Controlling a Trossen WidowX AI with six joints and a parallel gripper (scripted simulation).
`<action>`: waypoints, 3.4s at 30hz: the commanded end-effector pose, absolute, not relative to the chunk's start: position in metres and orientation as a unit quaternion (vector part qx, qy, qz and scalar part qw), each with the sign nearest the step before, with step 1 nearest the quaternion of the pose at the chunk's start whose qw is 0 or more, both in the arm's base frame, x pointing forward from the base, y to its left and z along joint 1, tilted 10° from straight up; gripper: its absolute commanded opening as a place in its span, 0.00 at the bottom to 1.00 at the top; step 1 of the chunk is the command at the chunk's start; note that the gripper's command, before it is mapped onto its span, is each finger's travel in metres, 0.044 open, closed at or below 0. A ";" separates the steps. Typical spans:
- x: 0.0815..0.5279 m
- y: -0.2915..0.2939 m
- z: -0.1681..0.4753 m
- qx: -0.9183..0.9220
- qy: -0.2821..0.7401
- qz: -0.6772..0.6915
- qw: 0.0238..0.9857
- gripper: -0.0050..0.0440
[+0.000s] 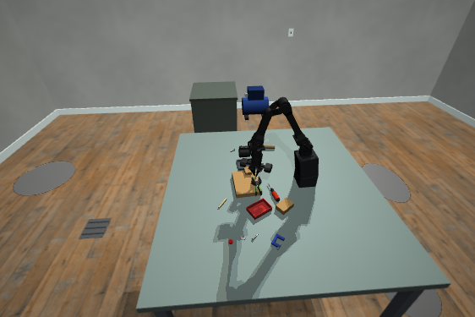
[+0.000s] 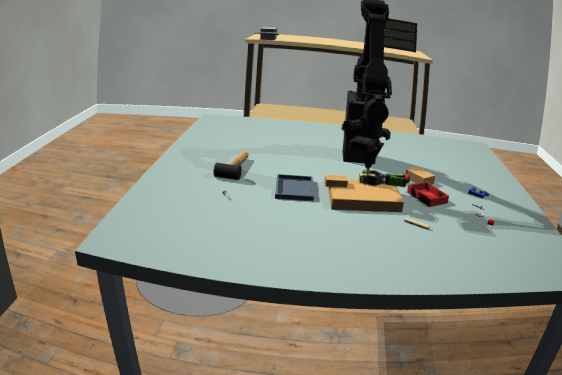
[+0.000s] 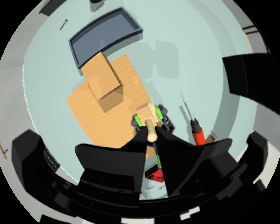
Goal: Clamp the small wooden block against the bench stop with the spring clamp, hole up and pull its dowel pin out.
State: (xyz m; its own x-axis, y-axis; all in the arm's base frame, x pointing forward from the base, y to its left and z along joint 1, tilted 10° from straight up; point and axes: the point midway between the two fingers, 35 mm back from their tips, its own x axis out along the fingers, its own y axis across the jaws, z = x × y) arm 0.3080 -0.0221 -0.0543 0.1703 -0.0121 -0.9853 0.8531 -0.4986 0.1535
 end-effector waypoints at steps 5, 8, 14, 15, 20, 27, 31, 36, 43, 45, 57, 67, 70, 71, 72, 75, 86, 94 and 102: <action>0.308 -0.022 -0.052 0.630 0.360 -0.533 0.436 0.10; 0.308 -0.022 -0.052 0.608 0.385 -0.516 0.465 0.10; 0.308 -0.022 -0.052 0.565 0.429 -0.480 0.517 0.10; 0.308 -0.022 -0.052 0.556 0.436 -0.472 0.526 0.10; 0.308 -0.022 -0.052 0.529 0.459 -0.450 0.553 0.10; 0.308 -0.022 -0.051 0.463 0.508 -0.395 0.610 0.10; 0.308 -0.022 -0.051 0.432 0.527 -0.369 0.632 0.10; 0.308 -0.022 -0.050 0.430 0.527 -0.368 0.633 0.10; 0.308 -0.022 -0.049 0.430 0.527 -0.368 0.633 0.10; 0.308 -0.022 -0.049 0.430 0.527 -0.368 0.633 0.10; 0.307 -0.022 -0.048 0.430 0.527 -0.368 0.633 0.10; 0.307 -0.022 -0.046 0.430 0.527 -0.368 0.633 0.10; 0.307 -0.022 -0.046 0.430 0.527 -0.368 0.633 0.10; 0.307 -0.022 -0.046 0.430 0.527 -0.368 0.633 0.10; 0.307 -0.022 -0.046 0.430 0.527 -0.368 0.633 0.10; 0.307 -0.022 -0.045 0.430 0.527 -0.368 0.633 0.10; 0.307 -0.022 -0.044 0.430 0.527 -0.368 0.633 0.10; 0.307 -0.022 -0.043 0.430 0.527 -0.368 0.633 0.10; 0.307 -0.022 -0.042 0.430 0.527 -0.368 0.633 0.10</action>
